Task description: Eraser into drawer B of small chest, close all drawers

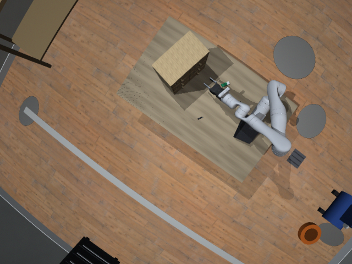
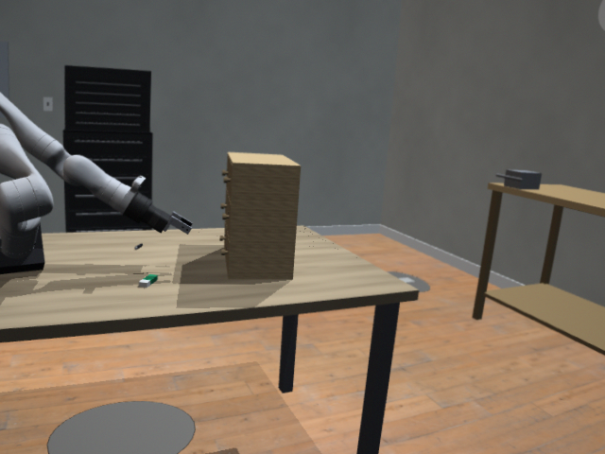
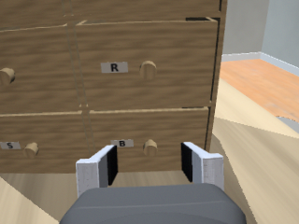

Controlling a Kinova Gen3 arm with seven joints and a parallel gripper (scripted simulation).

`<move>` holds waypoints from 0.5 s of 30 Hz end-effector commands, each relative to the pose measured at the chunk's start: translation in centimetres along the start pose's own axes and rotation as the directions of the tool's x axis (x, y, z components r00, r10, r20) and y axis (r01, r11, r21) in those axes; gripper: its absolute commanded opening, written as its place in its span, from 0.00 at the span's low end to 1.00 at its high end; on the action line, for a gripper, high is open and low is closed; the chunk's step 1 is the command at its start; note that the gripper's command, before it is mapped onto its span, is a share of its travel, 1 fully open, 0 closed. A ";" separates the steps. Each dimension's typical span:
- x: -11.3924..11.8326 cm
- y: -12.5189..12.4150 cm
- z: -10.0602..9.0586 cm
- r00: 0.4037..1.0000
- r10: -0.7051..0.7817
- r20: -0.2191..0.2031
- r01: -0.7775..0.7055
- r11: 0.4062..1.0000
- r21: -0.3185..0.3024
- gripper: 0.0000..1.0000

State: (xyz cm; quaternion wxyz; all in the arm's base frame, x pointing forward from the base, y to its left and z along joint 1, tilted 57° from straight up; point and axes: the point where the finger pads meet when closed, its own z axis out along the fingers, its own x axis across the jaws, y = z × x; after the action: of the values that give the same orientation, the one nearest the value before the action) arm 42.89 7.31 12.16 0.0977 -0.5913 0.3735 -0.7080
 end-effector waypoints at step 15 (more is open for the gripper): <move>0.2 -0.1 0.1 1.000 0.007 -0.003 -0.007 1.000 0.012 0.67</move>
State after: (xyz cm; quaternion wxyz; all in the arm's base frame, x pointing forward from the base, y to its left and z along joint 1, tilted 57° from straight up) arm 42.97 7.20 12.27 0.0991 -0.5894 0.3715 -0.7105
